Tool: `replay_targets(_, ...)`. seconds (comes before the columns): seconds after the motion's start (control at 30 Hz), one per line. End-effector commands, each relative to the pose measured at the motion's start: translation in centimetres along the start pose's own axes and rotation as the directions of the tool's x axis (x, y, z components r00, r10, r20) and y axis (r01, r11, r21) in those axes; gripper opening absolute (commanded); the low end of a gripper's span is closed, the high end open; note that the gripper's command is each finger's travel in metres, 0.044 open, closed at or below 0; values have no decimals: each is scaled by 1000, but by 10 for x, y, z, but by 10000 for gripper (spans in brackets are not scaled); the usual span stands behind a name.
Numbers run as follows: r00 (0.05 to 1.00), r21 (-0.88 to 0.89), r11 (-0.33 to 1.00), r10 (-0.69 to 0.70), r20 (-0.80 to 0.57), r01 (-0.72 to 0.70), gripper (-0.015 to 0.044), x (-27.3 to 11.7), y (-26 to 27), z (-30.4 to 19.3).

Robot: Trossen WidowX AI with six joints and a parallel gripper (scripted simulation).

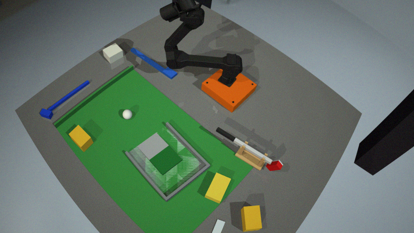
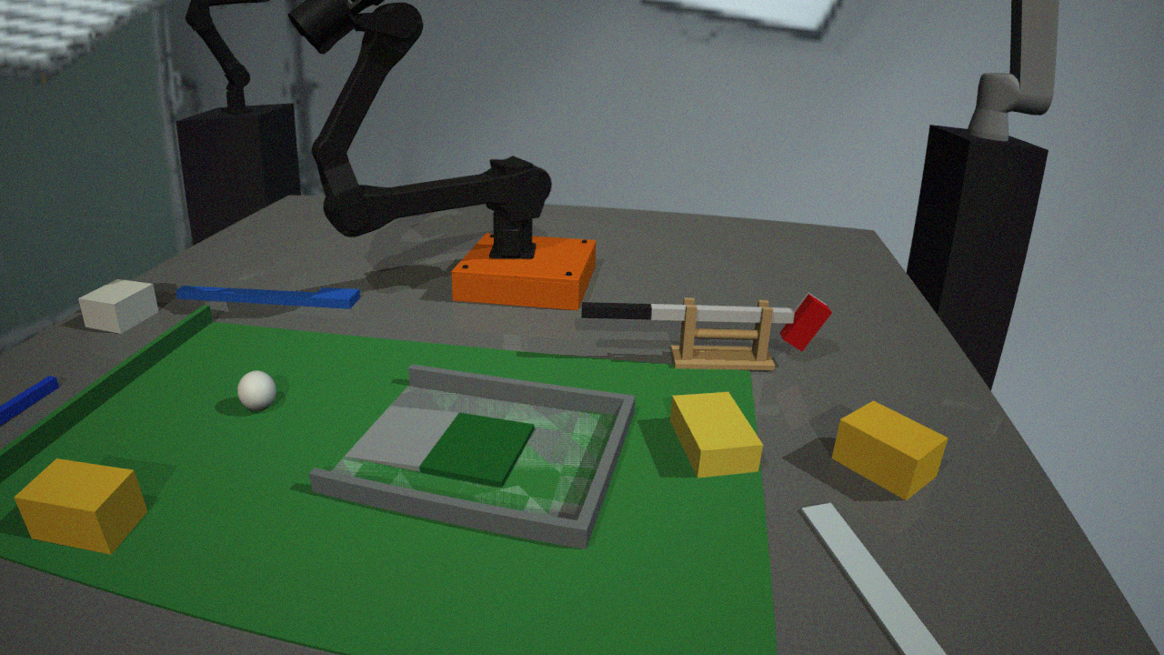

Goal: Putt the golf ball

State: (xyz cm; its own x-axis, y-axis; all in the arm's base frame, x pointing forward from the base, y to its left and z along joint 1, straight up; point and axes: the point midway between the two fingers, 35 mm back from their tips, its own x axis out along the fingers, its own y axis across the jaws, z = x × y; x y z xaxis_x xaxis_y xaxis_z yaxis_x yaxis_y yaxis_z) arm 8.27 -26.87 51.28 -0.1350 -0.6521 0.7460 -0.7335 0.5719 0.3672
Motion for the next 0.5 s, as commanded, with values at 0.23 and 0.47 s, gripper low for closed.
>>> replay_targets(0.23, 944, 30, 948, 319, -81, -317, 440, -1, 112, -16)
replay_targets(0.47, 785, 70, 810, 583, -207, -583, 440, -34, 210, -44)
